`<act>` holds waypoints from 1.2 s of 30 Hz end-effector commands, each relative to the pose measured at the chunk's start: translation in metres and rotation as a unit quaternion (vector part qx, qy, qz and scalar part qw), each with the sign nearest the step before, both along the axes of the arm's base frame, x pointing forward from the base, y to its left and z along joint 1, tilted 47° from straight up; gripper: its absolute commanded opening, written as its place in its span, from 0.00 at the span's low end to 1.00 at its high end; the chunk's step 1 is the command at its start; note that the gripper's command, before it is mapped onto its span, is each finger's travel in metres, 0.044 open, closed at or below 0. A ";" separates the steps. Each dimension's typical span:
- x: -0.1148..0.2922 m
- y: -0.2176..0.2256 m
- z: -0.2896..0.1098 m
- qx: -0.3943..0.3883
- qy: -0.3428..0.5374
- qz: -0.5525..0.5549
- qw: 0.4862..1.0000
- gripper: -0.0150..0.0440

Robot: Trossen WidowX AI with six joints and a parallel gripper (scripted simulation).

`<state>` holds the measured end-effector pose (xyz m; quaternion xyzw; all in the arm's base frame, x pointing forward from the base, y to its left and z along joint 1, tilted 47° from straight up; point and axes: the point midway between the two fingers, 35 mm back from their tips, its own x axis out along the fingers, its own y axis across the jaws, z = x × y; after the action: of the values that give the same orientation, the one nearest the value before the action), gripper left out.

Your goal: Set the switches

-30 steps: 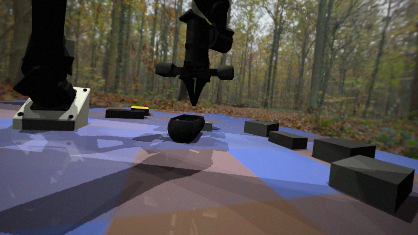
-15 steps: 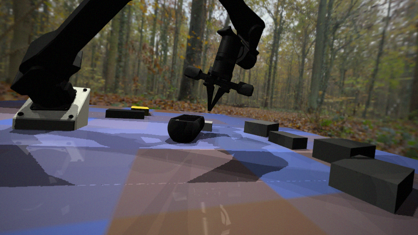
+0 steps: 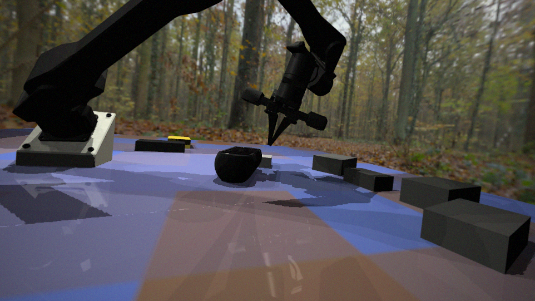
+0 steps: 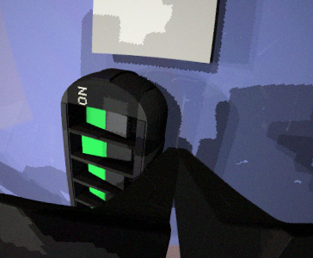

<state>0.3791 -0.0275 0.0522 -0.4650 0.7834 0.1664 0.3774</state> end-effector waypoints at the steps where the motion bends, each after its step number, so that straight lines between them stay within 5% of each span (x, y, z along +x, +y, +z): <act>1: -0.006 0.000 0.005 -0.009 -0.010 0.015 1.000 0.25; 36: -0.150 -0.021 0.027 -0.125 -0.170 0.188 0.959 0.25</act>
<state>0.2402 -0.0451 0.0819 -0.6537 0.6335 0.0609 0.4095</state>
